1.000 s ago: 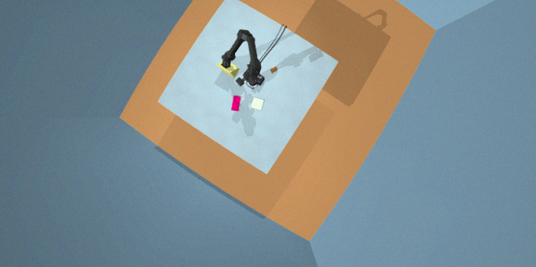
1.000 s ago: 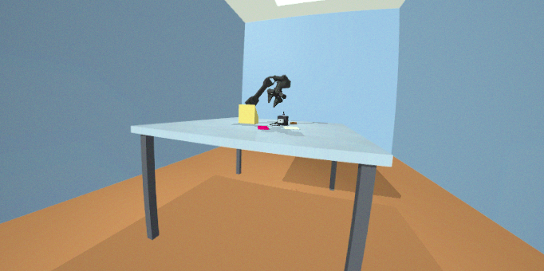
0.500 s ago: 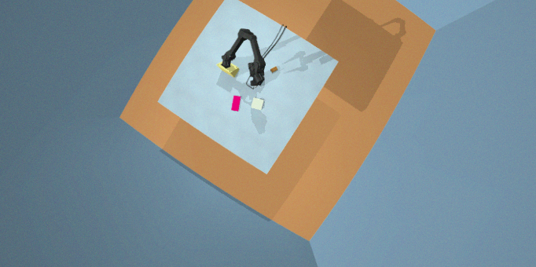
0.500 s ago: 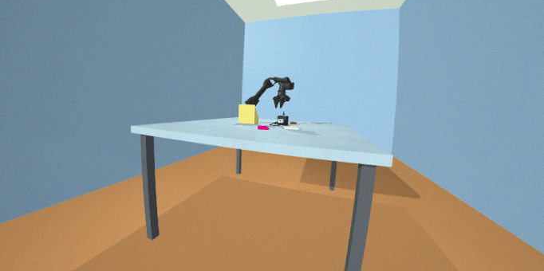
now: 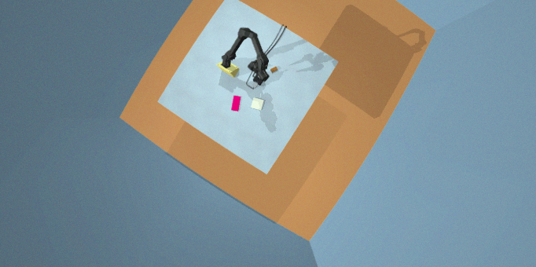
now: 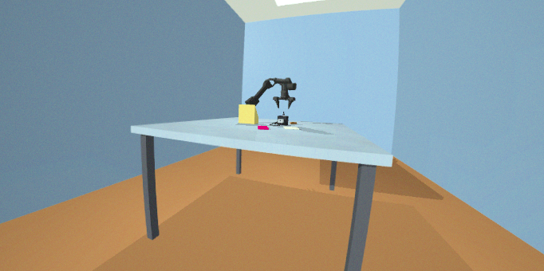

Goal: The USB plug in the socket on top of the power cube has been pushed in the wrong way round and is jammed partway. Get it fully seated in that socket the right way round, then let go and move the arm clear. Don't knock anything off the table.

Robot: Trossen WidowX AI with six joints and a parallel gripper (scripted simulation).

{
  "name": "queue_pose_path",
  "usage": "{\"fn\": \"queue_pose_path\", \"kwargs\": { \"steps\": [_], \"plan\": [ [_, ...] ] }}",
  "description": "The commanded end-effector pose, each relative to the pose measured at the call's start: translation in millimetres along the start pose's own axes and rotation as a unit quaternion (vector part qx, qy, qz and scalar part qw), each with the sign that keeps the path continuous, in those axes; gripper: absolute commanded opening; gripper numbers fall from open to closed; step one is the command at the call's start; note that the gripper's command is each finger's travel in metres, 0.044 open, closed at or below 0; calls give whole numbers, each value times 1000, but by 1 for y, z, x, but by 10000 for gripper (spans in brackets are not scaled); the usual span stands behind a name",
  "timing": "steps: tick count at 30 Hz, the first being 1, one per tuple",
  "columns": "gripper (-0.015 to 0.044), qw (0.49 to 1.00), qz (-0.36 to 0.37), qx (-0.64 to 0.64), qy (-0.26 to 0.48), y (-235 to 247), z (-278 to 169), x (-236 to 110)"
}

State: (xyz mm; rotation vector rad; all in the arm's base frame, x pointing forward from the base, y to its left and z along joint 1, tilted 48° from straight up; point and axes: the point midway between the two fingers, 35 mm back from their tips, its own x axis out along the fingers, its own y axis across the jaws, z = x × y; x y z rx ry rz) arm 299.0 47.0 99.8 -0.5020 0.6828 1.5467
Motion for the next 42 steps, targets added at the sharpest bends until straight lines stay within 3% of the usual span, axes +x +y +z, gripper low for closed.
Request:
{"fn": "queue_pose_path", "kwargs": {
  "steps": [1,42],
  "plan": [
    [440,1000,-6,-22,-5,-3,4,-1],
    [440,1000,-6,-22,-6,-3,5,29]
  ]
}}
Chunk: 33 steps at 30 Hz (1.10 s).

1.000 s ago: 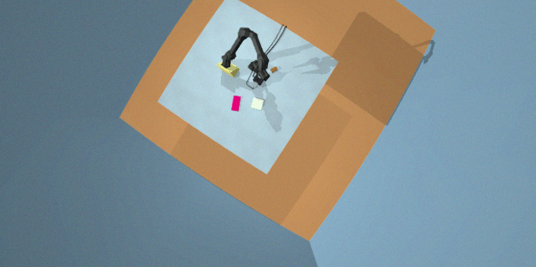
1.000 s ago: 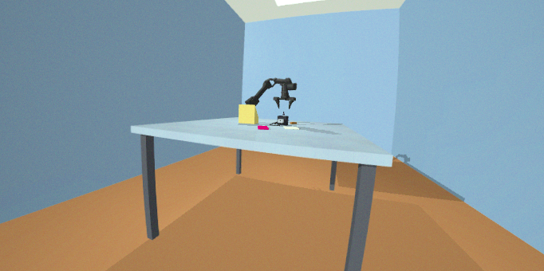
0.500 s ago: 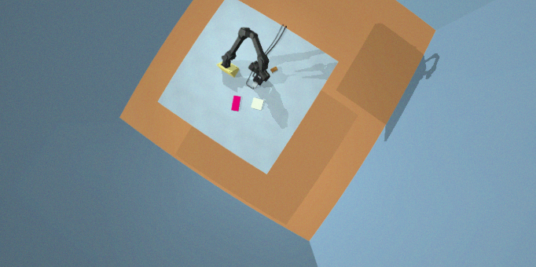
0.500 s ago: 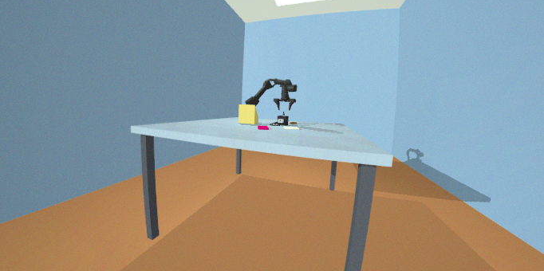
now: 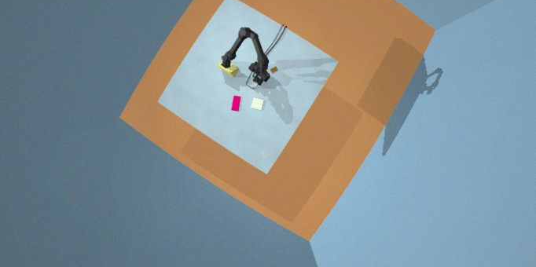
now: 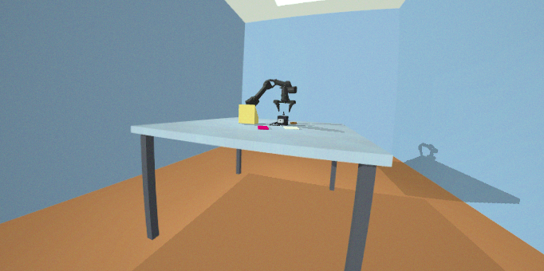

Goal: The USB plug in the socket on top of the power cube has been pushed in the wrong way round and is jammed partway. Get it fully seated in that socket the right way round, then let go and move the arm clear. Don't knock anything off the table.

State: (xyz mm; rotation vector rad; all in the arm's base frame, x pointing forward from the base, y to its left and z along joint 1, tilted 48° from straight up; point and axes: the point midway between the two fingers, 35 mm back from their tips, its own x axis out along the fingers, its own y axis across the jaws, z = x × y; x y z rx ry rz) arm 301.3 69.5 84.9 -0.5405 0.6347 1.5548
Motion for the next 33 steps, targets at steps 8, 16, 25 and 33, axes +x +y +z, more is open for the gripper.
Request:
{"fn": "queue_pose_path", "kwargs": {
  "steps": [8,16,25,33],
  "plan": [
    [256,1000,0,0,0,0,0,0],
    [46,1000,0,0,0,0,0,0],
    [0,1000,0,0,0,0,0,0],
    [0,1000,0,0,0,0,0,0]
  ]
}}
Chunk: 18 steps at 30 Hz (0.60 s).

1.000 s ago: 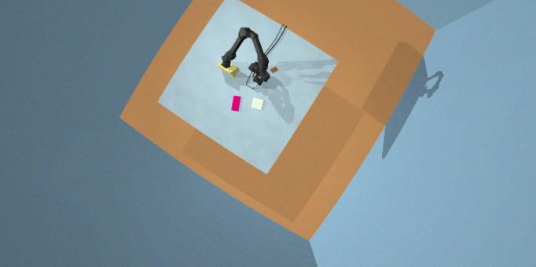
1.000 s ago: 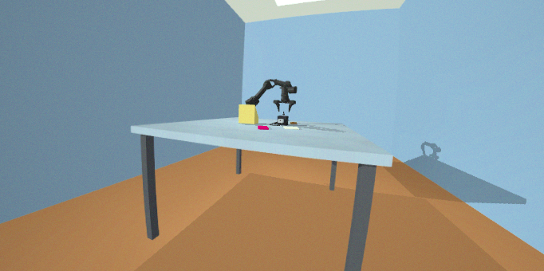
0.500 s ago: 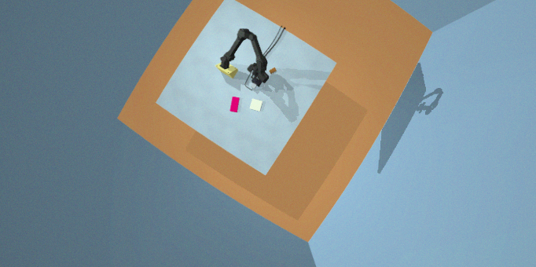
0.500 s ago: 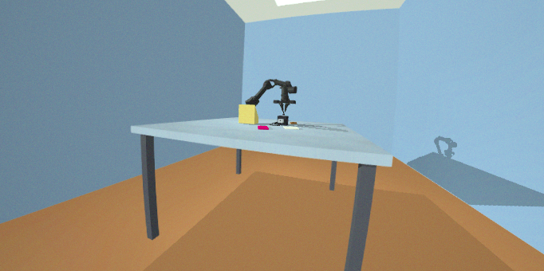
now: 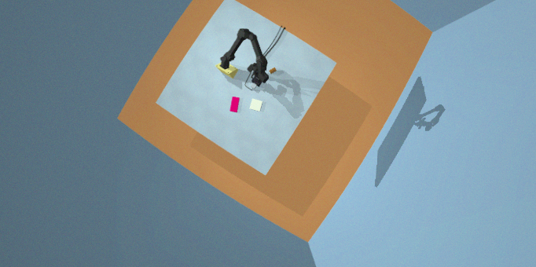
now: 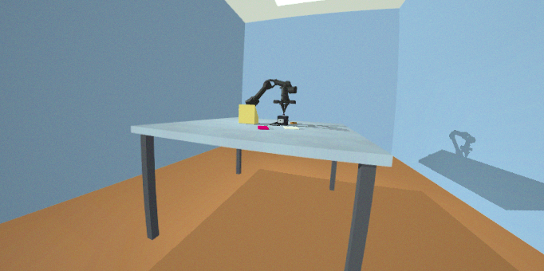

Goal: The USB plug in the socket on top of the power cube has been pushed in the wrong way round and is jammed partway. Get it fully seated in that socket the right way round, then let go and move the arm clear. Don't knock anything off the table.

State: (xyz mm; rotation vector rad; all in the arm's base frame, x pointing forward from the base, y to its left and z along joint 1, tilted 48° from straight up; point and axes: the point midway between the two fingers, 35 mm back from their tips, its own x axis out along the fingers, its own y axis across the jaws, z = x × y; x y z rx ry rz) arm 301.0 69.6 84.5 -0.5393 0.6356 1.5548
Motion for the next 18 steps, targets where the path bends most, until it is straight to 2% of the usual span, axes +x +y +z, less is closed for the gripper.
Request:
{"fn": "queue_pose_path", "kwargs": {
  "steps": [1,18],
  "plan": [
    [0,1000,0,0,0,0,0,0],
    [0,1000,0,0,0,0,0,-10]
  ]
}}
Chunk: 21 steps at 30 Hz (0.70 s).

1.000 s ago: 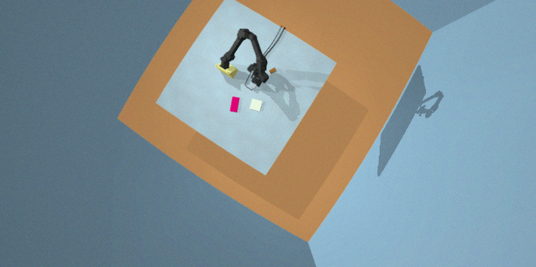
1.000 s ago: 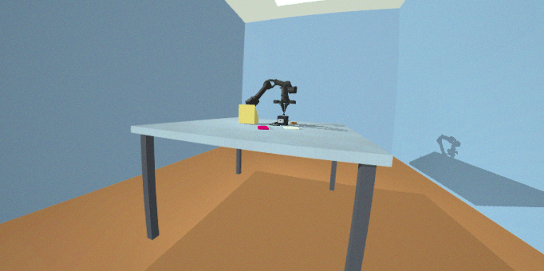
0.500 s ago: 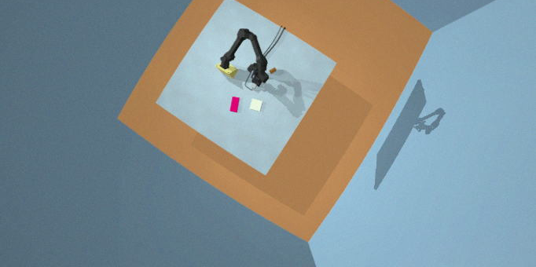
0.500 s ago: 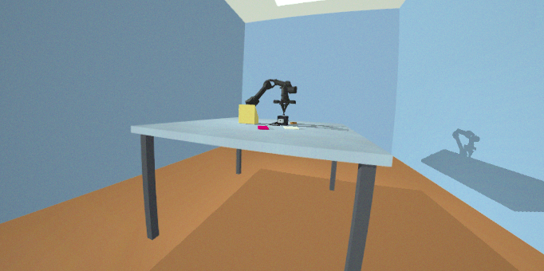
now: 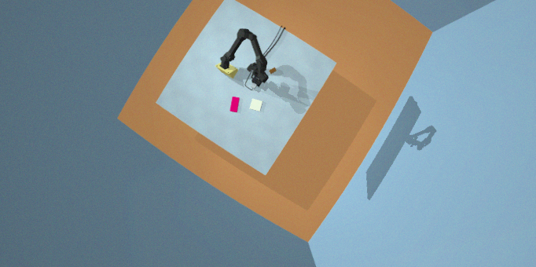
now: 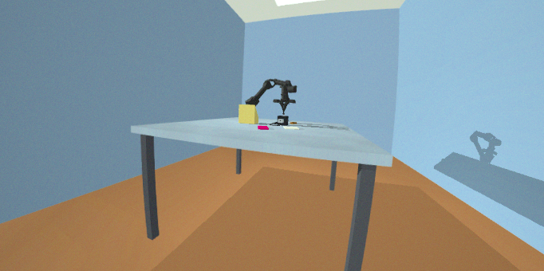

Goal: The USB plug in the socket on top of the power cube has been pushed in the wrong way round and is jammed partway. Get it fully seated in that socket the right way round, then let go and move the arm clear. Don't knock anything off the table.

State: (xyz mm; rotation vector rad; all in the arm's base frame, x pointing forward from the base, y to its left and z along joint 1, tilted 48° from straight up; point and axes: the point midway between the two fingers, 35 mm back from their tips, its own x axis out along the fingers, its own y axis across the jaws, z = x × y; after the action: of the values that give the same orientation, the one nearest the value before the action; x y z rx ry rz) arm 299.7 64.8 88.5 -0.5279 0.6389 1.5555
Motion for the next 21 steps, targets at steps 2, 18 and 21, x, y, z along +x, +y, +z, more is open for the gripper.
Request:
{"fn": "queue_pose_path", "kwargs": {
  "steps": [2,18,21],
  "plan": [
    [0,1000,-2,-4,3,-2,0,-5],
    [0,1000,-2,-4,3,-2,0,-15],
    [0,1000,-2,-4,3,-2,0,-17]
  ]
}}
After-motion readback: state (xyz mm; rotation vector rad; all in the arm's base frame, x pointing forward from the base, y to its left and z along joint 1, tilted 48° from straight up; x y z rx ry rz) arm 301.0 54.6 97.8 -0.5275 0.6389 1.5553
